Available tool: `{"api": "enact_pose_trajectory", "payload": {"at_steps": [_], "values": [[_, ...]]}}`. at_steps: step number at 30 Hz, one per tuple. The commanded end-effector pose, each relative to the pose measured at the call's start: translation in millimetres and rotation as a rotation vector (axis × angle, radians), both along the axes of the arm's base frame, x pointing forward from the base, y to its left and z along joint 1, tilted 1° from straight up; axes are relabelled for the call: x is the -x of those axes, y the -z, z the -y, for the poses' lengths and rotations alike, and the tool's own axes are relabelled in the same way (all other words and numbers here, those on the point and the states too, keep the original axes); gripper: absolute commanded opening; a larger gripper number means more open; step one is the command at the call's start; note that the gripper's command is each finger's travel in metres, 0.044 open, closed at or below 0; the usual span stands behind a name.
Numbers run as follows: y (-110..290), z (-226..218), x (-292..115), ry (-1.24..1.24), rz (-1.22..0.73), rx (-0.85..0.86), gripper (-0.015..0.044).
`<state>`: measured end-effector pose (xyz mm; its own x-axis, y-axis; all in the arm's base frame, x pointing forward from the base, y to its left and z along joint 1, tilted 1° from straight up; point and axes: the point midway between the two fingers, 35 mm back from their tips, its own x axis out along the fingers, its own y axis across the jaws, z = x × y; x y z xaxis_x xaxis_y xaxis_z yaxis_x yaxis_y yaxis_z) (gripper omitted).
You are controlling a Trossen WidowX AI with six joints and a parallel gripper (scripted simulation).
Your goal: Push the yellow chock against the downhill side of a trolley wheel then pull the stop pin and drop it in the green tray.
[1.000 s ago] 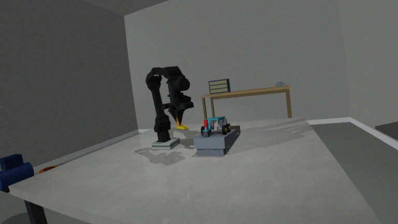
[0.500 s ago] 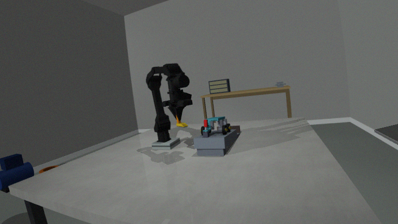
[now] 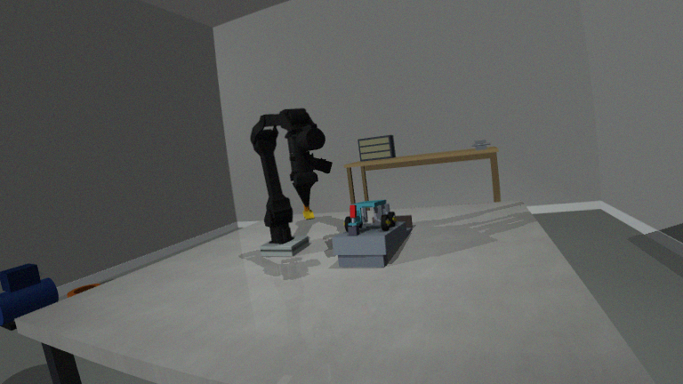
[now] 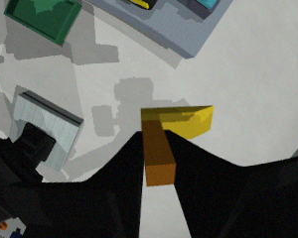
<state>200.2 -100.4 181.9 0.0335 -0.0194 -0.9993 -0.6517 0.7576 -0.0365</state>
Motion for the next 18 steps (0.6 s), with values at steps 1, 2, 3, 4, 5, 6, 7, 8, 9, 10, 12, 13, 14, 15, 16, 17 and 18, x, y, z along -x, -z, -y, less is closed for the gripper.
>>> {"api": "enact_pose_trajectory", "payload": {"at_steps": [1, 2, 3, 4, 5, 6, 7, 8, 9, 10, 12, 13, 14, 15, 16, 17, 18], "values": [[-0.4, 0.6, 0.2, 0.142, 0.002, -0.001, 0.0], [-0.4, 0.6, 0.2, 0.176, 0.003, -0.002, 0.0], [-0.4, 0.6, 0.2, 0.21, 0.004, -0.004, 0.0], [-0.4, 0.6, 0.2, 0.245, 0.005, -0.005, 0.0], [-0.4, 0.6, 0.2, 0.279, 0.005, -0.006, 0.0], [-0.4, 0.6, 0.2, 0.313, 0.006, -0.007, 0.0], [-0.4, 0.6, 0.2, 0.347, 0.007, -0.008, 0.0], [-0.4, 0.6, 0.2, 0.381, 0.008, -0.009, 0.0], [-0.4, 0.6, 0.2, 0.416, 0.009, -0.011, 0.0], [-0.4, 0.6, 0.2, 0.45, 0.01, -0.012, 0.0], [-0.4, 0.6, 0.2, 0.512, 0.011, -0.014, 0.0], [-0.4, 0.6, 0.2, 0.529, 0.012, -0.015, 0.0], [-0.4, 0.6, 0.2, 0.534, 0.012, -0.015, 0.0], [-0.4, 0.6, 0.2, 0.534, 0.012, -0.015, 0.0], [-0.4, 0.6, 0.2, 0.534, 0.012, -0.015, 0.0], [-0.4, 0.6, 0.2, 0.534, 0.012, -0.015, 0.0], [-0.4, 0.6, 0.2, 0.534, 0.012, -0.015, 0.0]]}}
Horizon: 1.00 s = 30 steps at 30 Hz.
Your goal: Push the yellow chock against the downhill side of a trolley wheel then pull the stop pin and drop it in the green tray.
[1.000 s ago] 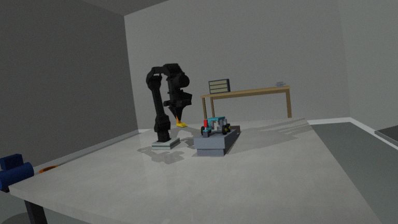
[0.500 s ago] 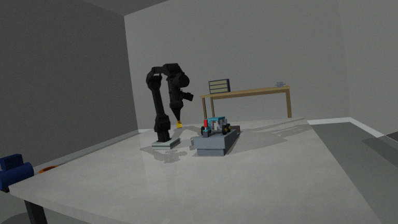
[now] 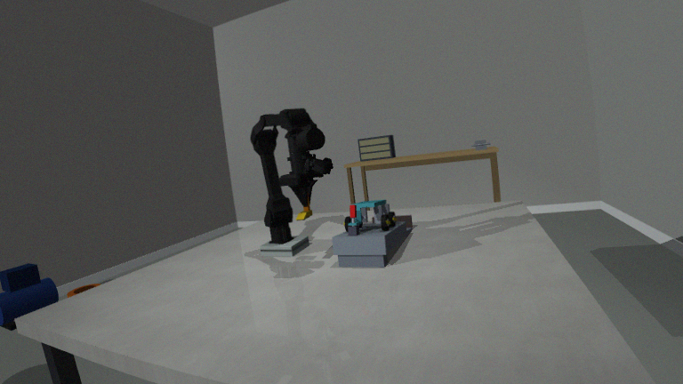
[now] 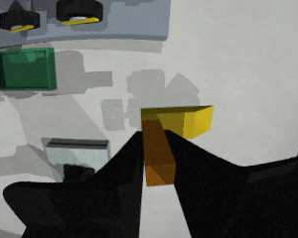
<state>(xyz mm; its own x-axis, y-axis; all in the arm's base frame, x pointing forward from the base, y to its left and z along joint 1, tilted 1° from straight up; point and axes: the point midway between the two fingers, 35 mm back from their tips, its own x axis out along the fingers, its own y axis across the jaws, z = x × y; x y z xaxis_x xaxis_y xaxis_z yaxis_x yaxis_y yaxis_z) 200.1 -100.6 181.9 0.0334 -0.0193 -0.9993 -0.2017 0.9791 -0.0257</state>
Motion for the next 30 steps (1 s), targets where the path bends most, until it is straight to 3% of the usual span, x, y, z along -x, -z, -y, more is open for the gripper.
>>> {"api": "enact_pose_trajectory", "payload": {"at_steps": [1, 30], "values": [[0, 0, 0, 0.027, 0.001, 0.003, 0.0], [9, -92, -16, 0.077, 0.004, -0.009, 0.0]]}}
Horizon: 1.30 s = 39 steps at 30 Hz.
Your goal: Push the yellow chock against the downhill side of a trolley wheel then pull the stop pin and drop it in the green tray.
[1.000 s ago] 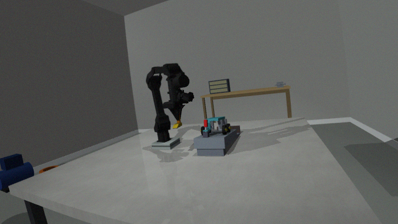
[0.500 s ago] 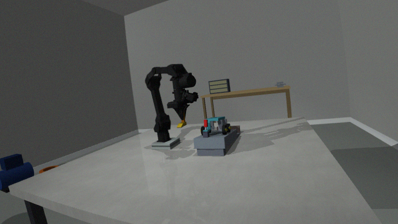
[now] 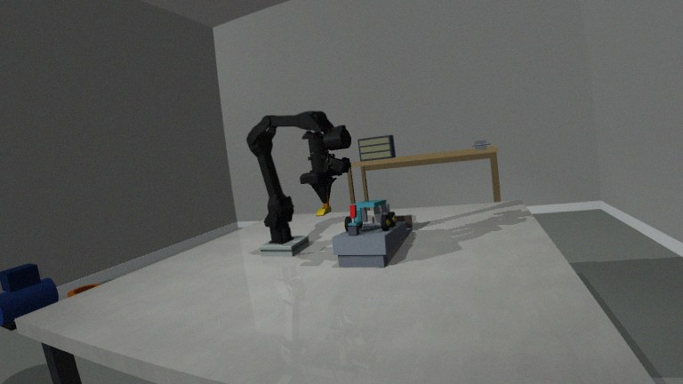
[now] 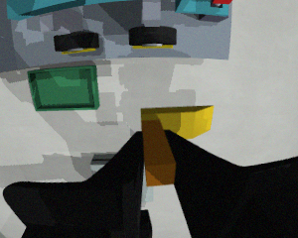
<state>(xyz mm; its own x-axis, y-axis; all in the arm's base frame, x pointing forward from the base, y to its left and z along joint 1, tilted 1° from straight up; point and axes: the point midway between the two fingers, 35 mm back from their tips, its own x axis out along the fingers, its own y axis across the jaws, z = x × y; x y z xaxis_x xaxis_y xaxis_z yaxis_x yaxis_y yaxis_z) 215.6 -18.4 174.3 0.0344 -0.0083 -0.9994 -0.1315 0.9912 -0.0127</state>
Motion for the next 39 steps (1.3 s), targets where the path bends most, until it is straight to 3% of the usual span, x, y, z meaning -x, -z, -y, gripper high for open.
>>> {"api": "enact_pose_trajectory", "payload": {"at_steps": [1, 39], "values": [[1, -13, -1, 0.006, 0.001, 0.004, 0.0], [11, -156, -14, 0.006, 0.002, -0.011, 0.0]]}}
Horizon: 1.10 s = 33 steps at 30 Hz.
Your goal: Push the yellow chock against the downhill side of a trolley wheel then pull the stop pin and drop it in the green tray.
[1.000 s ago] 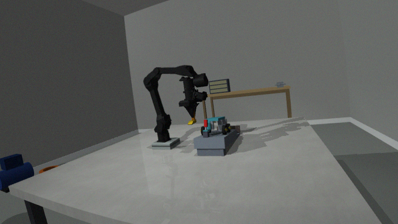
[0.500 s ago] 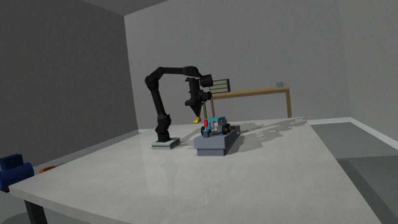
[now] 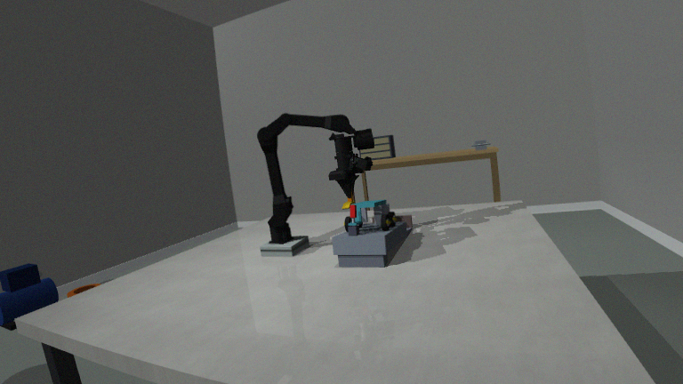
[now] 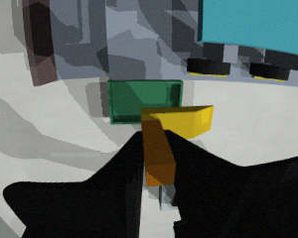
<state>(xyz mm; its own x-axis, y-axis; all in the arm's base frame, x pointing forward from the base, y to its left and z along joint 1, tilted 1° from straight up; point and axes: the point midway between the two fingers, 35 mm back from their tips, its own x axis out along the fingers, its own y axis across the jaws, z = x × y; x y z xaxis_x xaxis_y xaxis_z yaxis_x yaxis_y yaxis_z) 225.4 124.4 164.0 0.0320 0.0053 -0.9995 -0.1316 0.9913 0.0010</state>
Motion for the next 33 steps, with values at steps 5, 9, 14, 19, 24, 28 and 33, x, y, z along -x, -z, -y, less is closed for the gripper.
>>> {"api": "enact_pose_trajectory", "payload": {"at_steps": [5, 9, 14, 19, 24, 28, 33], "values": [[2, -33, -8, 0.006, 0.004, 0.001, 0.0], [2, -39, -9, 0.007, 0.006, 0.018, 0.0], [2, -43, -8, 0.01, 0.018, 0.107, 0.0], [3, -43, -9, 0.01, 0.019, 0.111, 0.0], [5, -46, -23, 0.01, 0.02, 0.11, 0.0], [7, -48, -32, 0.01, 0.021, 0.11, 0.0], [8, -49, -38, 0.01, 0.021, 0.11, 0.0]]}}
